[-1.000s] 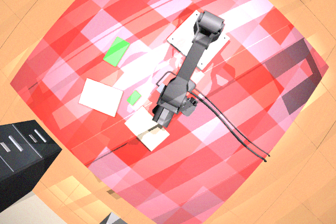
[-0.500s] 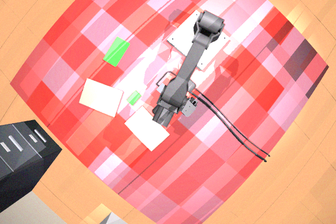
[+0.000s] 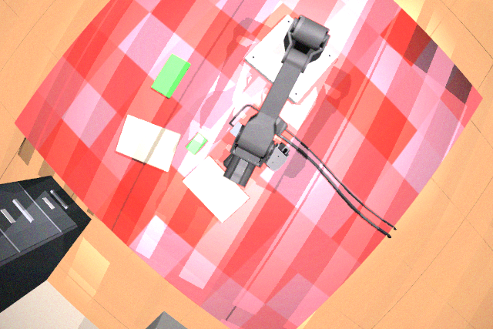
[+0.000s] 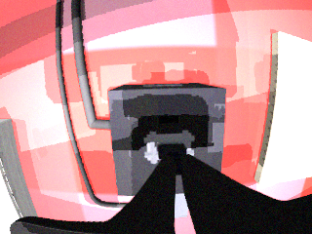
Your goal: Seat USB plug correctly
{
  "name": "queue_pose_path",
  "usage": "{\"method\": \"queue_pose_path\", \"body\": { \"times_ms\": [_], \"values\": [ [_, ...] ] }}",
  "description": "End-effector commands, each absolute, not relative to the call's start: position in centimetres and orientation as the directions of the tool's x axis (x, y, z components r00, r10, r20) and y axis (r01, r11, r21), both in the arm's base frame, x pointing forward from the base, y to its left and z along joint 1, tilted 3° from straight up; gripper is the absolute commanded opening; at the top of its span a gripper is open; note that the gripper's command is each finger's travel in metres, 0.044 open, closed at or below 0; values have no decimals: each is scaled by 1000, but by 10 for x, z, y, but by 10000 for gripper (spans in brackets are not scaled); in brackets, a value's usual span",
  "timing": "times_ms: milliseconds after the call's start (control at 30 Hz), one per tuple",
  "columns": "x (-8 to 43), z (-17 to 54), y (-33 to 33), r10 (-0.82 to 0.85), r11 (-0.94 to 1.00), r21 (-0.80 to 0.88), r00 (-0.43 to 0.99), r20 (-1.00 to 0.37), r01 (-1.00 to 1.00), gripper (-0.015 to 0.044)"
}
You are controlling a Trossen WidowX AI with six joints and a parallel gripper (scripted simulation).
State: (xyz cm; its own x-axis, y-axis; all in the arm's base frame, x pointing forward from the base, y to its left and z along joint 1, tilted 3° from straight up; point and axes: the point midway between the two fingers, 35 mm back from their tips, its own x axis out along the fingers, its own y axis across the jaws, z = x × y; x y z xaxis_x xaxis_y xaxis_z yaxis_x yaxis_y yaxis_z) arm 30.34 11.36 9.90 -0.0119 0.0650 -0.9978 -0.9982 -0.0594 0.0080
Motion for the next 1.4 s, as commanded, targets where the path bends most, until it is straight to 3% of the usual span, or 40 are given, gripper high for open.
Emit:
{"method": "queue_pose_path", "body": {
  "times_ms": [0, 1367],
  "values": [
    [303, 98, 114, 69, -63, 9, -13, -997, -998, 0],
    [303, 93, 114, 69, -63, 9, -13, -997, -998, 0]
  ]
}}
